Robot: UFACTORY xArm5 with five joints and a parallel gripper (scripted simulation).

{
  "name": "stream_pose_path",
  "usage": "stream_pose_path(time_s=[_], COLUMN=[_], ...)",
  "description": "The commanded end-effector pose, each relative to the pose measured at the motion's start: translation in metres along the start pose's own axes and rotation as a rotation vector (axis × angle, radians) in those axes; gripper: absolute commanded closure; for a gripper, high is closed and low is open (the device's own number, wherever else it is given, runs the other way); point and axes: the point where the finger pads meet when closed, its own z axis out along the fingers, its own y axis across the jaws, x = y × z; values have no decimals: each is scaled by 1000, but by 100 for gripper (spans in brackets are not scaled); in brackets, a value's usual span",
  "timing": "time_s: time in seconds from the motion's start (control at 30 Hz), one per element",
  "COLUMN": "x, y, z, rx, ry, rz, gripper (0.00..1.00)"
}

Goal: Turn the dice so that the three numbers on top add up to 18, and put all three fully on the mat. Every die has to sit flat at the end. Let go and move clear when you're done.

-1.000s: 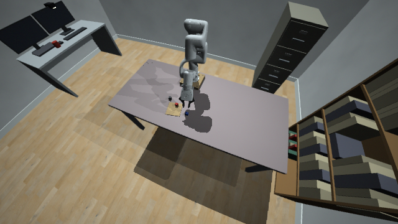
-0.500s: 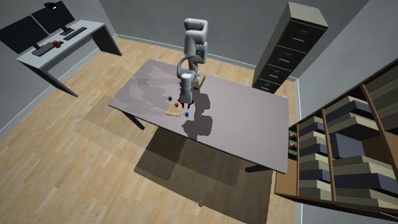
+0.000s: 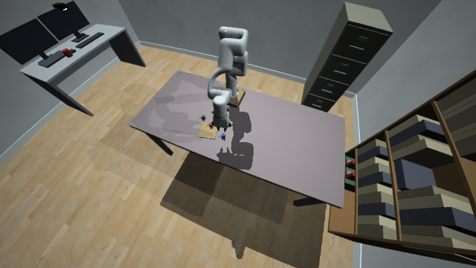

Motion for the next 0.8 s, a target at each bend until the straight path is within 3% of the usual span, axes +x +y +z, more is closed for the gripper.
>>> stream_pose_path(time_s=[0.0,0.03,0.53,0.77], x=[-3,-3,-3,-2], y=[0,0,0,0], z=[-1,-1,-1,0], rx=[0,0,0,1], ry=[26,26,26,26], rz=[-1,-1,10,123], gripper=[58,0,0,0])
